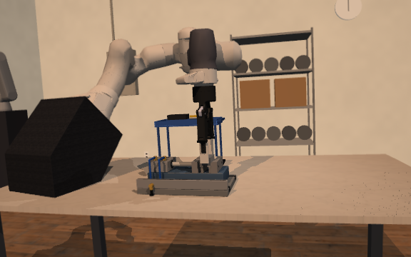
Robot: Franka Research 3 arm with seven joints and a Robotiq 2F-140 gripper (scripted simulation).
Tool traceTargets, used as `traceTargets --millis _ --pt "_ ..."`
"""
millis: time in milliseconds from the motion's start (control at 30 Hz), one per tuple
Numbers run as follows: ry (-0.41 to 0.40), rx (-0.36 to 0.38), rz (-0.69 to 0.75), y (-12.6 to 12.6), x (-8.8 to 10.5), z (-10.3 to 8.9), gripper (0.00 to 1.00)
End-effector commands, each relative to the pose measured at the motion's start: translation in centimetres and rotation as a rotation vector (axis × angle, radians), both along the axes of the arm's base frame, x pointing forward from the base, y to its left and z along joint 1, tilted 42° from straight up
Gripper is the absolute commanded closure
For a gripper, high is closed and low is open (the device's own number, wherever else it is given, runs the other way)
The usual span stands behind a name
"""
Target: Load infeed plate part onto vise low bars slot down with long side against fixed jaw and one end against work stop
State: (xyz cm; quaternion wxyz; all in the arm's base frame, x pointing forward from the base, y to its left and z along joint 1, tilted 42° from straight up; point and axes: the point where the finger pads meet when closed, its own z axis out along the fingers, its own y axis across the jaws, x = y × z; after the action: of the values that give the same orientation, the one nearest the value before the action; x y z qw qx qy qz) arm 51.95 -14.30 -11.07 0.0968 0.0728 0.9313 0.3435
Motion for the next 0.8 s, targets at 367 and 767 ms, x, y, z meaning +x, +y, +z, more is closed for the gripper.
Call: traceTargets --millis 367,767 --pt "0.000 -0.001 -0.007 -0.3 0.0 0.2 0.53" --pt "0.000 -0.001 -0.007 -1.4 -0.4 1.5 0.53"
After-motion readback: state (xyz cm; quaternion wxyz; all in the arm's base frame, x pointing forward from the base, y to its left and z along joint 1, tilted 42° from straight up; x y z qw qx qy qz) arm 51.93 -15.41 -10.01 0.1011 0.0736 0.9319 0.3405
